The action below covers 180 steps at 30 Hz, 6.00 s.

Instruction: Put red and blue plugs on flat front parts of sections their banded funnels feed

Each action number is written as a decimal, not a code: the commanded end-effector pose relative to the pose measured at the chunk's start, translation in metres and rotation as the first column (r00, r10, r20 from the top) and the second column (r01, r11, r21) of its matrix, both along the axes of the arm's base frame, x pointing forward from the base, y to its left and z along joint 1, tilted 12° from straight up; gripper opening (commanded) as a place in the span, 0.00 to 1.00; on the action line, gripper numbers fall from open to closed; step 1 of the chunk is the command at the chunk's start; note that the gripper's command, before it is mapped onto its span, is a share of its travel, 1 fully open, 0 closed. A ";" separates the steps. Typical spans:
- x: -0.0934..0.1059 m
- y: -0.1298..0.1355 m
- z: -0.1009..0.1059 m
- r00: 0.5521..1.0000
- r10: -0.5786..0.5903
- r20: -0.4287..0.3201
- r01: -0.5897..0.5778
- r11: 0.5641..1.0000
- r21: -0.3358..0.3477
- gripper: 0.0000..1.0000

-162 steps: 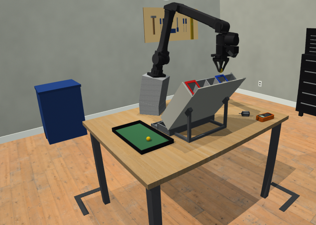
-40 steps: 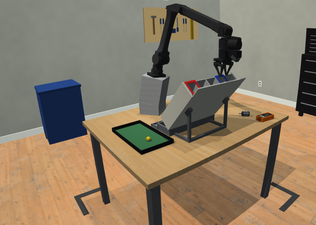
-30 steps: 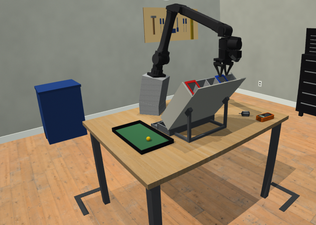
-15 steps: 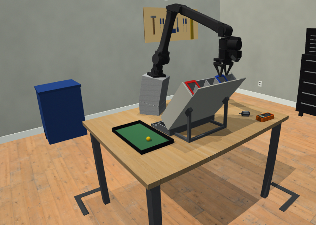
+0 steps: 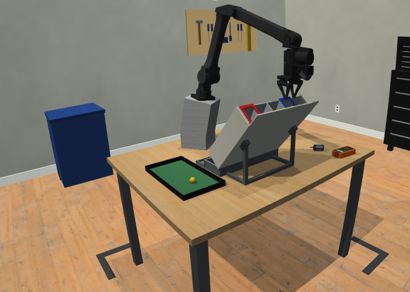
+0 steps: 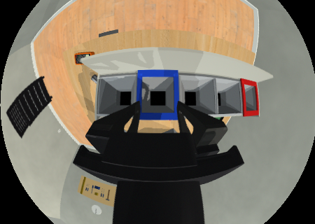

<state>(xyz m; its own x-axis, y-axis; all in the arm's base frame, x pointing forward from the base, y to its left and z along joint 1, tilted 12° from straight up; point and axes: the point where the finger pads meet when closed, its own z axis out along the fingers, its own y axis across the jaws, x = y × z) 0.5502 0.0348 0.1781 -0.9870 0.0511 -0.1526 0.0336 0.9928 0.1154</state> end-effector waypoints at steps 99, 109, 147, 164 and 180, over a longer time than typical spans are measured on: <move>-0.162 0.009 0.014 0.999 -0.003 0.039 0.003 1.000 0.003 0.56; -0.159 0.008 0.021 0.999 -0.005 0.053 0.005 1.000 0.003 0.56; -0.274 -0.044 -0.094 0.925 -0.037 0.377 0.043 0.999 -0.008 0.56; -0.293 -0.051 -0.116 0.903 -0.035 0.428 0.043 0.999 -0.009 0.56; -0.281 -0.053 -0.099 0.887 -0.036 0.460 0.046 0.999 -0.012 0.56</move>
